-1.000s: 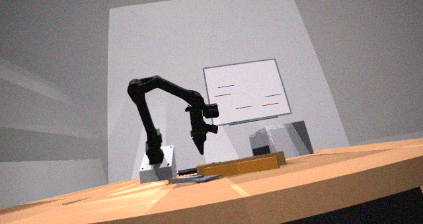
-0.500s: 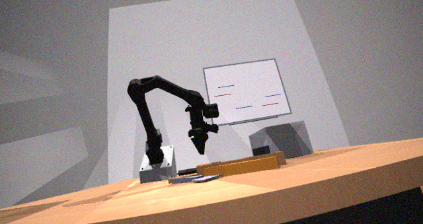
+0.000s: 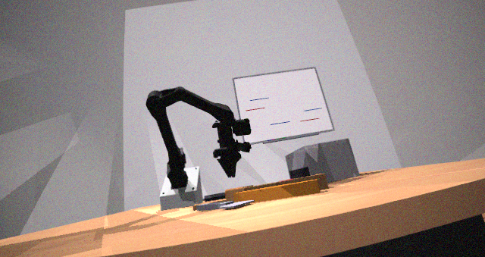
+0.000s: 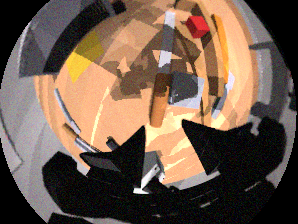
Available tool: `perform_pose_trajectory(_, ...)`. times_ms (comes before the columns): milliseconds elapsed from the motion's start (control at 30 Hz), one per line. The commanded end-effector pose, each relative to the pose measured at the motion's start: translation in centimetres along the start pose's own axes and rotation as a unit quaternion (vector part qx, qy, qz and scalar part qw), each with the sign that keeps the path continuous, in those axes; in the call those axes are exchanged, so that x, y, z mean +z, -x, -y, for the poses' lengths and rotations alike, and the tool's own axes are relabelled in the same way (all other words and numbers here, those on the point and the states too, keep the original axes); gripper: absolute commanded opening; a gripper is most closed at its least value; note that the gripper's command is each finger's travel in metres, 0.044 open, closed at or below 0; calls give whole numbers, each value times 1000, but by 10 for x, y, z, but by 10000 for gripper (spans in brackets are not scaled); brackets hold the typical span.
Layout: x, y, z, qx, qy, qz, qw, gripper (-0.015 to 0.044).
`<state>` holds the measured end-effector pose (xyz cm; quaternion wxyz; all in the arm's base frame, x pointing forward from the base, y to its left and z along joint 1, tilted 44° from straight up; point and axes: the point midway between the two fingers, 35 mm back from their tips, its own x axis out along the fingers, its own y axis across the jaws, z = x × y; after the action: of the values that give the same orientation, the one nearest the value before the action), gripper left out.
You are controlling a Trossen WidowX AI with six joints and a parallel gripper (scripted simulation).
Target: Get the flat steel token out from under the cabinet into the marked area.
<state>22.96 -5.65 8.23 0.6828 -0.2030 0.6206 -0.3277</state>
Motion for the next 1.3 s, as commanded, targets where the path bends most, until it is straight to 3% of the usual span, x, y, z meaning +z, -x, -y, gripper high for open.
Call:
perform_pose_trajectory(0, 0, 0, 0, 2, -15, -1, 1000, 270)
perform_pose_trajectory(1000, 0, 0, 0, 2, -133, -1, 991, 270)
perform_pose_trajectory(1267, 1, -24, -2, 1, -153, -1, 988, 270)
